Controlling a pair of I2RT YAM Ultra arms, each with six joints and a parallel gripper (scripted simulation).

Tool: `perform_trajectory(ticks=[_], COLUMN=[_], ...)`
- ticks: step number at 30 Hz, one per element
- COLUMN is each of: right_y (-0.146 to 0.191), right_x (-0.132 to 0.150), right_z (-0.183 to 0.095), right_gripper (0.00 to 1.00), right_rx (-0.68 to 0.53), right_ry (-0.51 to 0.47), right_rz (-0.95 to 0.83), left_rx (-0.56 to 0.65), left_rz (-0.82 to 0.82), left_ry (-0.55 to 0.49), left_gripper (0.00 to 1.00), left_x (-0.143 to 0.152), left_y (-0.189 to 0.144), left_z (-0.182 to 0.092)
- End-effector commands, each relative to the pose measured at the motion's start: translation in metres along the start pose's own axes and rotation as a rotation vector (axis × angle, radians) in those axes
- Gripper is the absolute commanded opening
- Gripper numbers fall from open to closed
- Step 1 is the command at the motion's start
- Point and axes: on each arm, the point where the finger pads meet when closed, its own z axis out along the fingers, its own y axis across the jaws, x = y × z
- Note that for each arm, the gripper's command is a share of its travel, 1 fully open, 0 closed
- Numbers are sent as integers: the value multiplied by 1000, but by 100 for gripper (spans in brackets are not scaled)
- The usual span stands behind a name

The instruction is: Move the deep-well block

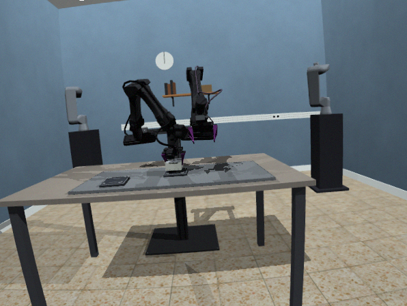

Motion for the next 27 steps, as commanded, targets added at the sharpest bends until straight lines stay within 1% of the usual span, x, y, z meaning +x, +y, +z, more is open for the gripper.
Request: perform_trajectory(ticks=[1, 7, 14, 27], right_y=[15, 24, 27, 21], right_x=[-18, -21, -25, -19], right_z=[-10, -9, -11, -8], right_gripper=[81, 81, 81, 81], right_rx=[-29, -54, -64, -49], right_ry=[-49, -71, -81, -59], right_rz=[0, -1, 3, 4], left_rx=[13, 13, 13, 13], left_rz=[2, 2, 2, 2], left_ry=[-12, -12, -12, -12], left_gripper=[100, 100, 100, 100], left_x=[-2, -2, -2, -2], left_y=[-2, -2, -2, -2], left_z=[0, 0, 0, 0])
